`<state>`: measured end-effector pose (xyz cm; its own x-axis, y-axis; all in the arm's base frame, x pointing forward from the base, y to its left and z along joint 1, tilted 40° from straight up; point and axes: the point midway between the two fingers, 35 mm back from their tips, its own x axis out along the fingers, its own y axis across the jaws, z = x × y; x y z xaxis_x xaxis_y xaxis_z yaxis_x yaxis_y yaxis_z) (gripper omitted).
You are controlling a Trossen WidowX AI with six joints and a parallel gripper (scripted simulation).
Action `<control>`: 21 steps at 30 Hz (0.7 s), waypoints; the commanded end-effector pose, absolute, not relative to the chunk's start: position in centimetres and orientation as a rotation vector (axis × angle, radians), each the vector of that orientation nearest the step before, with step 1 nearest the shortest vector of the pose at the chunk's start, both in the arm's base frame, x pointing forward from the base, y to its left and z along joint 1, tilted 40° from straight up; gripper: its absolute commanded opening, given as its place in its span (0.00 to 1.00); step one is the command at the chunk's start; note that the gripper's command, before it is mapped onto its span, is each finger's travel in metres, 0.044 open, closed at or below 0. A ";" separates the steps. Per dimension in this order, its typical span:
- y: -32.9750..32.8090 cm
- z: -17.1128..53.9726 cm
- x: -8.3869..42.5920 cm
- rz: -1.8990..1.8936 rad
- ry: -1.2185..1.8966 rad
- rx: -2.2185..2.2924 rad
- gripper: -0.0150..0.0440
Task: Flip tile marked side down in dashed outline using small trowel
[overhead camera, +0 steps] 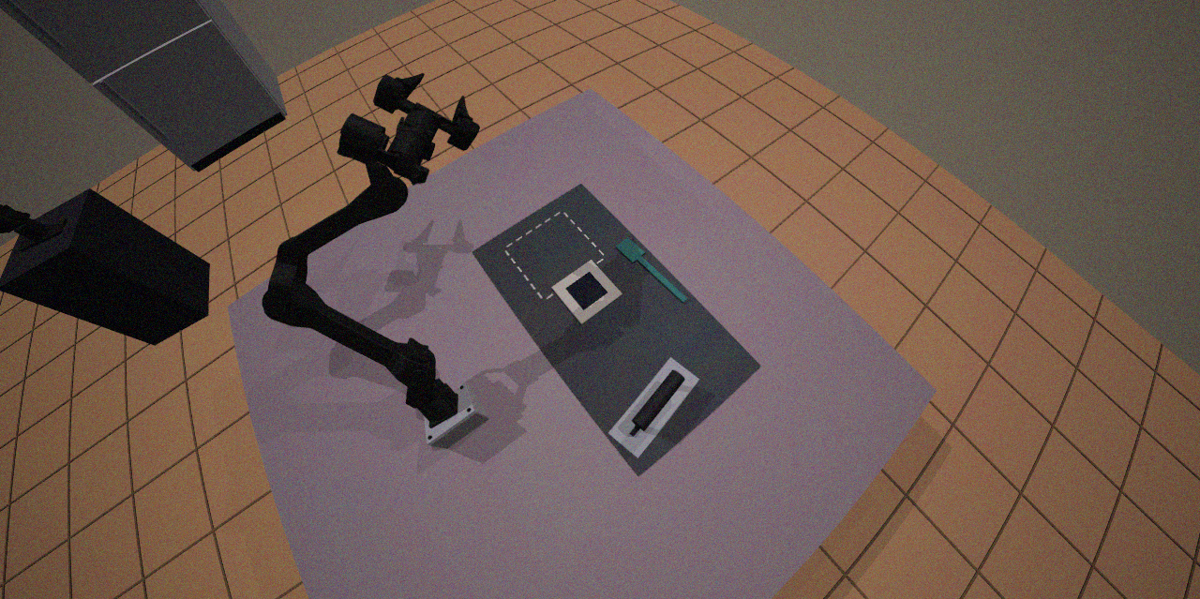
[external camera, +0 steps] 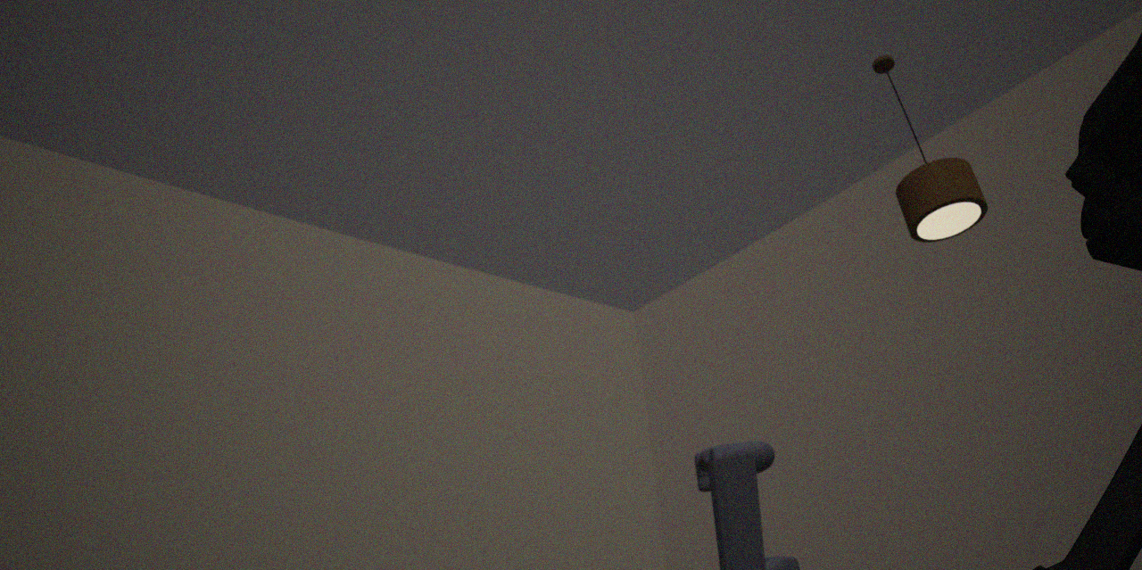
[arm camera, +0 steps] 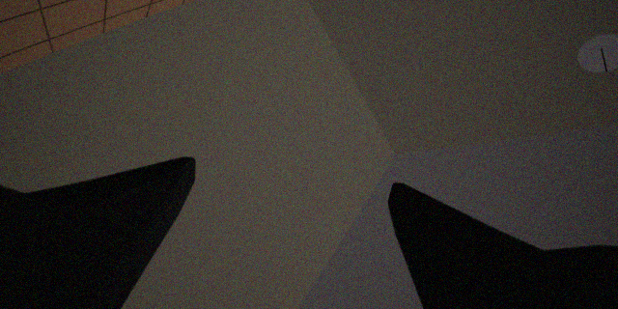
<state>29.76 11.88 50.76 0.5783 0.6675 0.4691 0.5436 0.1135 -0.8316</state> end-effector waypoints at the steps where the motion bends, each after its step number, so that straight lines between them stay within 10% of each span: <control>1: 11.9 50.8 29.8 0.122 -1.062 -1.545 0.89; 11: 11.9 50.8 29.8 0.122 -1.062 -1.545 0.44; 21: 11.9 50.8 29.8 0.122 -1.062 -1.545 0.42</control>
